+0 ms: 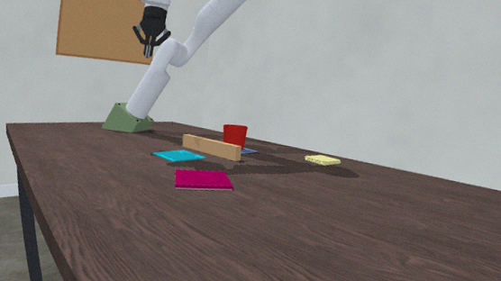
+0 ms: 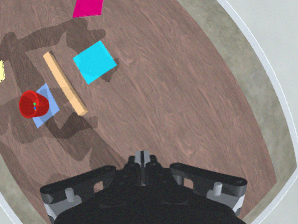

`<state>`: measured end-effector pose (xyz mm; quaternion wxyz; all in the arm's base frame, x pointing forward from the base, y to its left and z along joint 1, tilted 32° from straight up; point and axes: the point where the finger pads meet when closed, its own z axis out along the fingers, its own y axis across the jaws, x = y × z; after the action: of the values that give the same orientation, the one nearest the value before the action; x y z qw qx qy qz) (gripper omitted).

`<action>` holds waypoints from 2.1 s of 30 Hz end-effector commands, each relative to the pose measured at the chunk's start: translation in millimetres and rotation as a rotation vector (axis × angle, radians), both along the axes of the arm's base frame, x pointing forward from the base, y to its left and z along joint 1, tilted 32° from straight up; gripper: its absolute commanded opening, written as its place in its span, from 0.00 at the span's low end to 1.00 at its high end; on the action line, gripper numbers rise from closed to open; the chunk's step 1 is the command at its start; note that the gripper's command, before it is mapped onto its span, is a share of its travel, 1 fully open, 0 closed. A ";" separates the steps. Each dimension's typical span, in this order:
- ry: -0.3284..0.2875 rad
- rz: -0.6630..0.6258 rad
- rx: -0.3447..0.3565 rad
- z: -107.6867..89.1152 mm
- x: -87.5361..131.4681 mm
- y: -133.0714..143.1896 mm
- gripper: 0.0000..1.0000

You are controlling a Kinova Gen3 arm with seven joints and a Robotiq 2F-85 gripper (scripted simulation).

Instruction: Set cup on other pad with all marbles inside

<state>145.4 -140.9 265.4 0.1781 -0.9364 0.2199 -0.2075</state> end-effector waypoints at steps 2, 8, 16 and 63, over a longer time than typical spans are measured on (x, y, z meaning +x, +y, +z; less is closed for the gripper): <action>-0.009 0.027 -0.017 3.2 5.5 1.3 0.00; -0.009 0.027 -0.017 3.2 5.5 1.3 0.00; -0.021 0.061 -0.039 6.8 11.5 4.1 0.00; -0.069 0.205 -0.128 21.1 35.9 15.4 0.00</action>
<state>178.8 -125.3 284.4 0.1477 -0.9555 0.1089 -0.2310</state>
